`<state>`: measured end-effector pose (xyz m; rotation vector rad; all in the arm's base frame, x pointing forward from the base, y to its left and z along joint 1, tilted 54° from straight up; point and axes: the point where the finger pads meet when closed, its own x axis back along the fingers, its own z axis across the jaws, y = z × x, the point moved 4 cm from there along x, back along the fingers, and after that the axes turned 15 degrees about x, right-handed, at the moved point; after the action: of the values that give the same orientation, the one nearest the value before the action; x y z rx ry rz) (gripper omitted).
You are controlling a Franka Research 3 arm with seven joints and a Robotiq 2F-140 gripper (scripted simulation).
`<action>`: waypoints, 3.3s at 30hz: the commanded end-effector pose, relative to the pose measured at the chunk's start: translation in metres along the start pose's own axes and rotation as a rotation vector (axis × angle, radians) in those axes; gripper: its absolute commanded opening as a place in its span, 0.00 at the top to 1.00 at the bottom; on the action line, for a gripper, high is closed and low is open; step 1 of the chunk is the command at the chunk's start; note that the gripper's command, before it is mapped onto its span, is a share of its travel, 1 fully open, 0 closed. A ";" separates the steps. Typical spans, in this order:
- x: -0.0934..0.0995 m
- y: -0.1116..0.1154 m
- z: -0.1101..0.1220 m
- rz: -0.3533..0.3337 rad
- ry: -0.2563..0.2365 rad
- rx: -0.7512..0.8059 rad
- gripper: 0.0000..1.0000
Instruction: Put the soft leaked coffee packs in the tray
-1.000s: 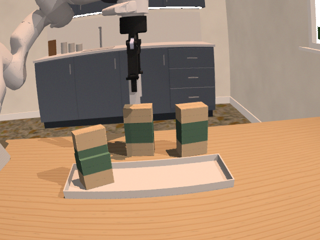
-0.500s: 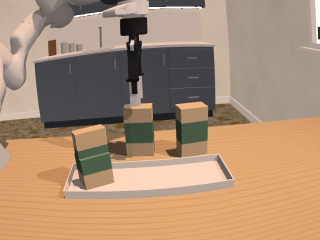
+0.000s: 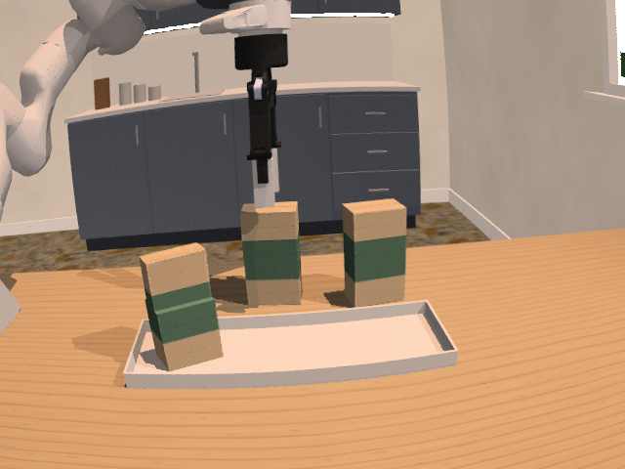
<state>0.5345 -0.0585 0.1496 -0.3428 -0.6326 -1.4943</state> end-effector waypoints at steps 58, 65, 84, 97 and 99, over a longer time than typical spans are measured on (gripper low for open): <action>-0.051 0.002 -0.001 -0.004 0.000 -0.010 0.45; -0.059 0.002 -0.001 -0.004 0.000 -0.010 0.45; -0.064 0.002 -0.001 -0.004 0.000 -0.010 0.45; -0.064 0.002 -0.001 -0.004 0.000 -0.010 0.45; -0.064 0.002 -0.001 -0.004 0.000 -0.010 0.45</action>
<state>0.5390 -0.0073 0.1130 -0.3541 -0.6229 -1.4999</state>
